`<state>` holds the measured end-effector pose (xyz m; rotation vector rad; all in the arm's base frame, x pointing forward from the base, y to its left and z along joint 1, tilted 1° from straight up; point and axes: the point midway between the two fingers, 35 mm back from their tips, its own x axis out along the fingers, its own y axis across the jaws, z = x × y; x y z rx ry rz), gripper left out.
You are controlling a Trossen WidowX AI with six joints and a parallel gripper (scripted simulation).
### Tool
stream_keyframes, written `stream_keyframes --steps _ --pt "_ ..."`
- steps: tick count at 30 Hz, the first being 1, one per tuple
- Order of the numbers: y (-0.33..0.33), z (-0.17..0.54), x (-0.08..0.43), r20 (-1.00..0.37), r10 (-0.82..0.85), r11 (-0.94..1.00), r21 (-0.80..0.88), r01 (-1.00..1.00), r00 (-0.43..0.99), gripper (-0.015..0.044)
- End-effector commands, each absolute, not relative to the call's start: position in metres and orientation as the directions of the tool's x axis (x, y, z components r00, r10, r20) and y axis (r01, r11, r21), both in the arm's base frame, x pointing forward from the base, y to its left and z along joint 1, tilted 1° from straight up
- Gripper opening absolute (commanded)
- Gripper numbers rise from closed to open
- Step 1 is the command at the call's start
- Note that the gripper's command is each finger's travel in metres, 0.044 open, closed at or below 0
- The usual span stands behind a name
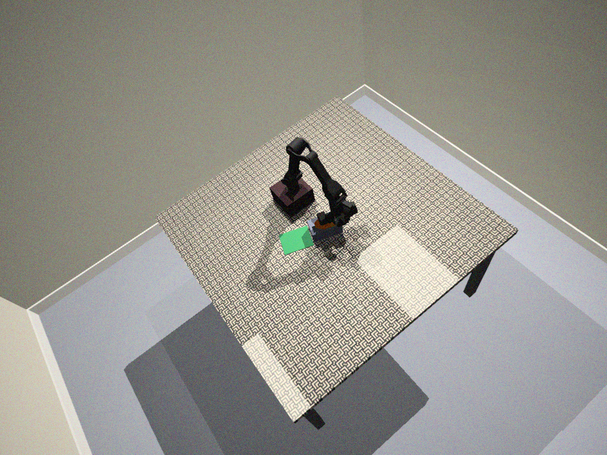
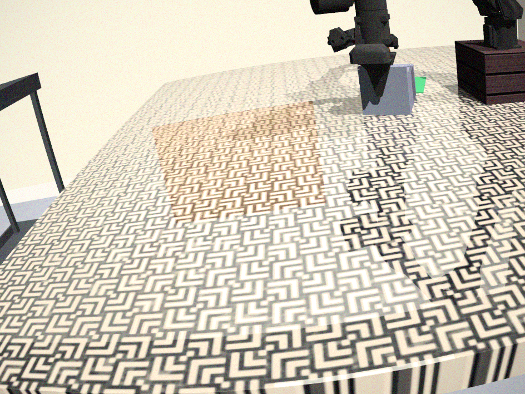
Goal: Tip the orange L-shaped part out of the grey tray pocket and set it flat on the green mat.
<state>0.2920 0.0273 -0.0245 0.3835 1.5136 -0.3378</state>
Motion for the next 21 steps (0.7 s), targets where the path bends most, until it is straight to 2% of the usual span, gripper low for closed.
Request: stream_keyframes --steps 1,21 --pt "0.026 -0.027 0.288 -1.000 0.016 0.896 0.023 0.443 0.019 0.0180" --pt "0.034 -0.017 0.293 -1.000 0.019 0.896 0.027 0.444 0.023 0.0180"
